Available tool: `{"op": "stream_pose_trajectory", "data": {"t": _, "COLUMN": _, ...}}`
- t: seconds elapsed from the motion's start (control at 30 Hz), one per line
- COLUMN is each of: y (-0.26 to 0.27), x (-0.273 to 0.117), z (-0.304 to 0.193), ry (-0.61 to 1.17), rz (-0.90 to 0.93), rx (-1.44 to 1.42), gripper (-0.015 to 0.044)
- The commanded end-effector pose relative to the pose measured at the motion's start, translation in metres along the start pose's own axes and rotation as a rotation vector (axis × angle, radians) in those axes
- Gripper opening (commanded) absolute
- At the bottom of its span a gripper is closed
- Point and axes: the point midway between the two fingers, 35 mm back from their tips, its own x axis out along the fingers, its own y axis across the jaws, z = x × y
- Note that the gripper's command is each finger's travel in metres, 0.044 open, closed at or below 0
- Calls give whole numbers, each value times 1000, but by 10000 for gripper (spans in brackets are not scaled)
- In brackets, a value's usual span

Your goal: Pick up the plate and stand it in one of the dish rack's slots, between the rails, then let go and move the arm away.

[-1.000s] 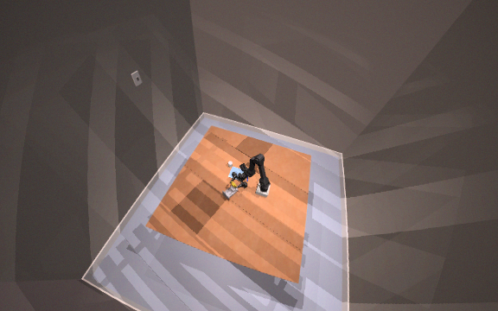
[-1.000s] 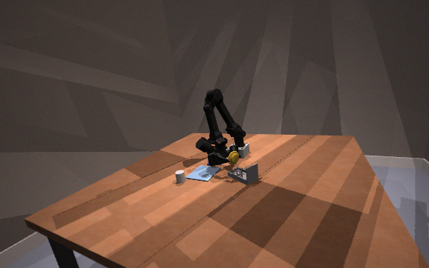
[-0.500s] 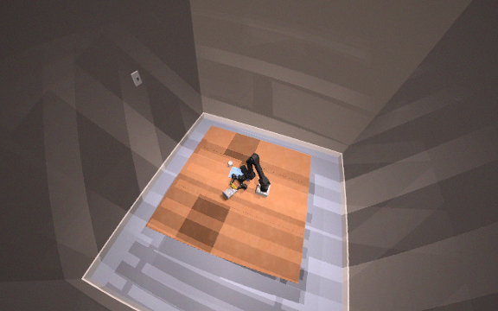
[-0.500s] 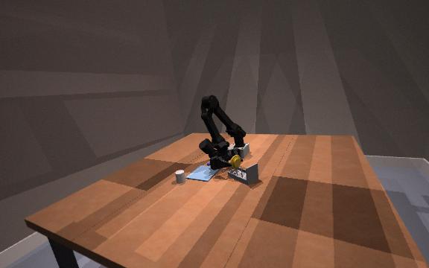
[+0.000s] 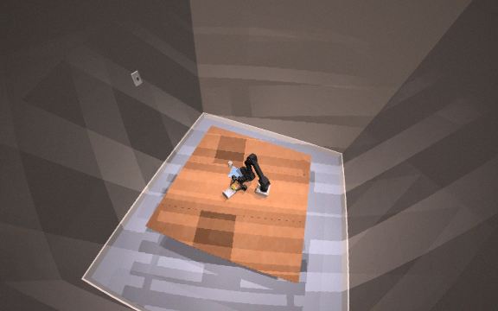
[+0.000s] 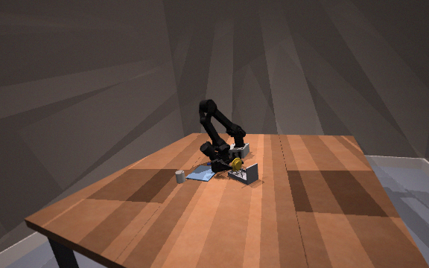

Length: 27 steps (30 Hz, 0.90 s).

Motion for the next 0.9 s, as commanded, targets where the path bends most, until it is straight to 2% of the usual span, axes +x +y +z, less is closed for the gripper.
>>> {"op": "stream_pose_trajectory", "data": {"t": 0.0, "y": 0, "x": 0, "z": 1, "ry": 0, "rz": 0, "rx": 5, "gripper": 0}}
{"op": "stream_pose_trajectory", "data": {"t": 0.1, "y": 0, "x": 0, "z": 1, "ry": 0, "rz": 0, "rx": 5, "gripper": 0}}
{"op": "stream_pose_trajectory", "data": {"t": 0.6, "y": 0, "x": 0, "z": 0, "ry": 0, "rz": 0, "rx": -1, "gripper": 394}}
{"op": "stream_pose_trajectory", "data": {"t": 0.87, "y": 0, "x": 0, "z": 2, "ry": 0, "rz": 0, "rx": -1, "gripper": 400}}
